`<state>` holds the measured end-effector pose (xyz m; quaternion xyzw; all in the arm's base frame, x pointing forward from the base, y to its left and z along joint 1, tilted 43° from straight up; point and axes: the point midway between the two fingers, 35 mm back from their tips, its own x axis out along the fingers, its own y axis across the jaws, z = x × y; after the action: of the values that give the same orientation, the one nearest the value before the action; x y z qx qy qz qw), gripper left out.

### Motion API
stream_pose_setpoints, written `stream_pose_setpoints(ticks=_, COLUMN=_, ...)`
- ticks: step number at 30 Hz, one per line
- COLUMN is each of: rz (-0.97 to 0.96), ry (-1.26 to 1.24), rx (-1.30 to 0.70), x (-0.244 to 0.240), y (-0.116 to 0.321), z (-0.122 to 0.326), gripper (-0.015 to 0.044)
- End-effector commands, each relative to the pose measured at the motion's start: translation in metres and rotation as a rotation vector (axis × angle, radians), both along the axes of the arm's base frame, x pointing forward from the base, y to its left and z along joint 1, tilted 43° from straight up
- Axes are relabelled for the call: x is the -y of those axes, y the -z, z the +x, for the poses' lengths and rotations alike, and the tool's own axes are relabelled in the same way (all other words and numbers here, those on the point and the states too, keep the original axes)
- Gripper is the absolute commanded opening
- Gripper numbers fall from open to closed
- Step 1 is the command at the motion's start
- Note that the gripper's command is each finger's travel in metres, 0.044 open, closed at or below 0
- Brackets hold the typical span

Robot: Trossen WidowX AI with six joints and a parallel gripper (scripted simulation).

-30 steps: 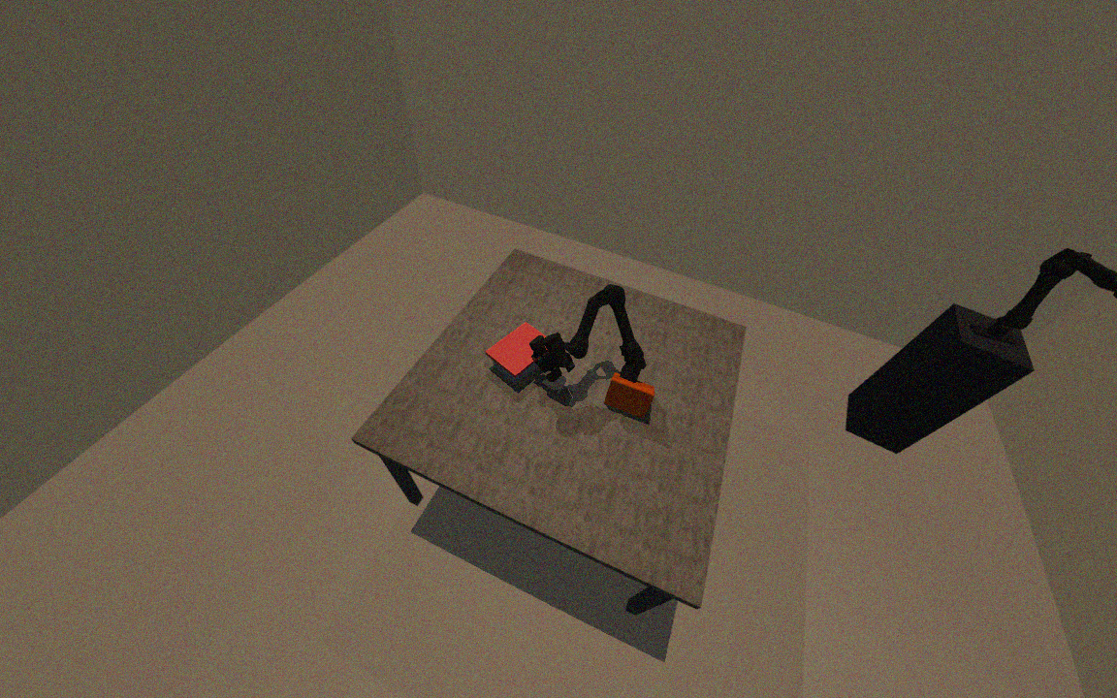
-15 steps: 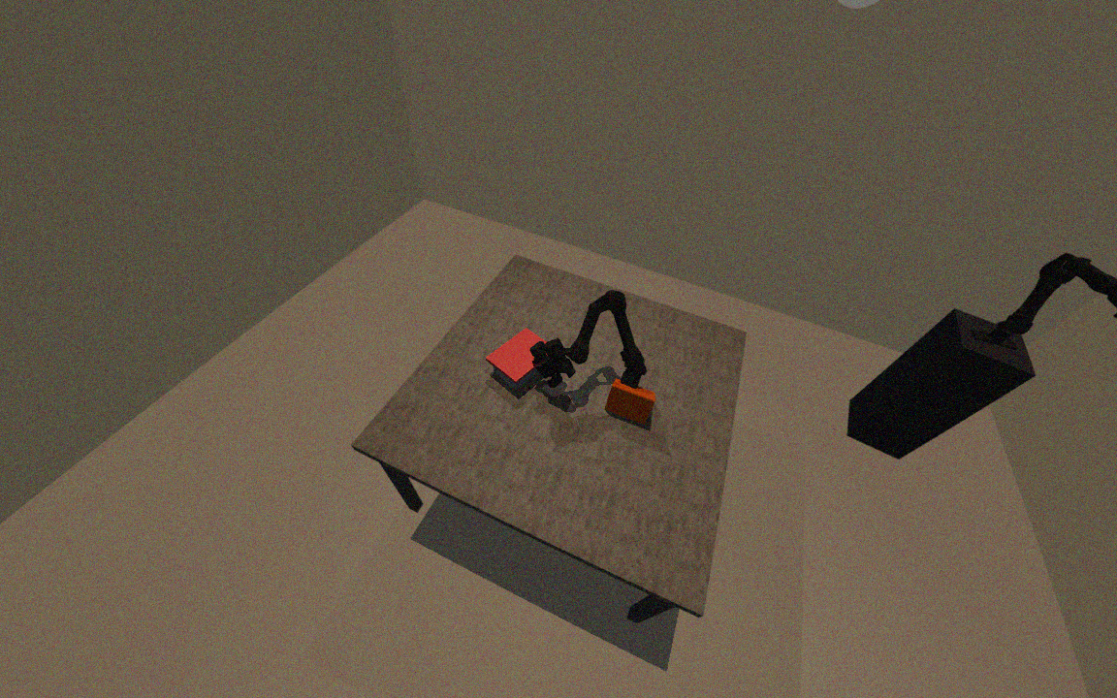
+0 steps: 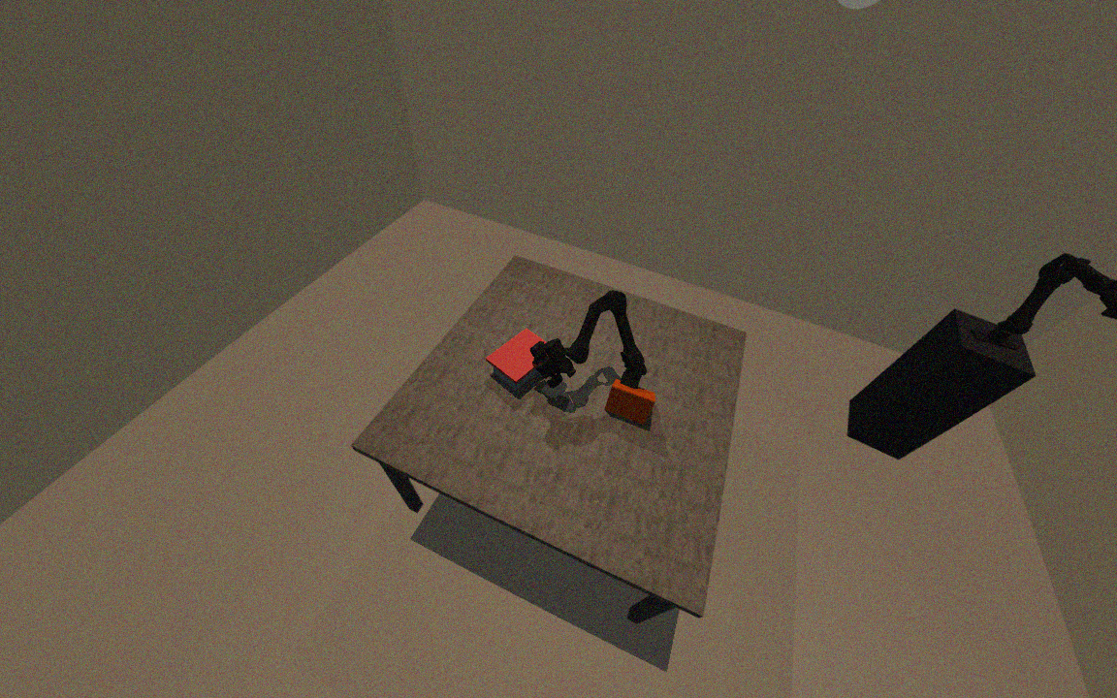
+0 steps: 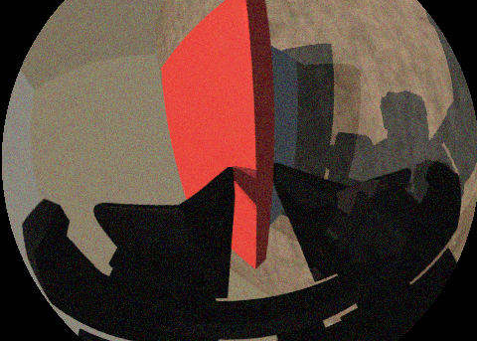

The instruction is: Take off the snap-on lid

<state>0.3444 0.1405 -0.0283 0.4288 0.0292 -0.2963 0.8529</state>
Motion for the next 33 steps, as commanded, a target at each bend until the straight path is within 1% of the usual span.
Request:
stream_pose_setpoints(ticks=1, rz=0.001, ry=-0.003, rx=0.013, x=-0.0041, y=-0.0037, z=-0.0014, gripper=0.0)
stream_pose_setpoints(ticks=33, rz=0.001, ry=-0.003, rx=0.012, x=-0.0083, y=-0.0084, z=-0.003, gripper=0.0)
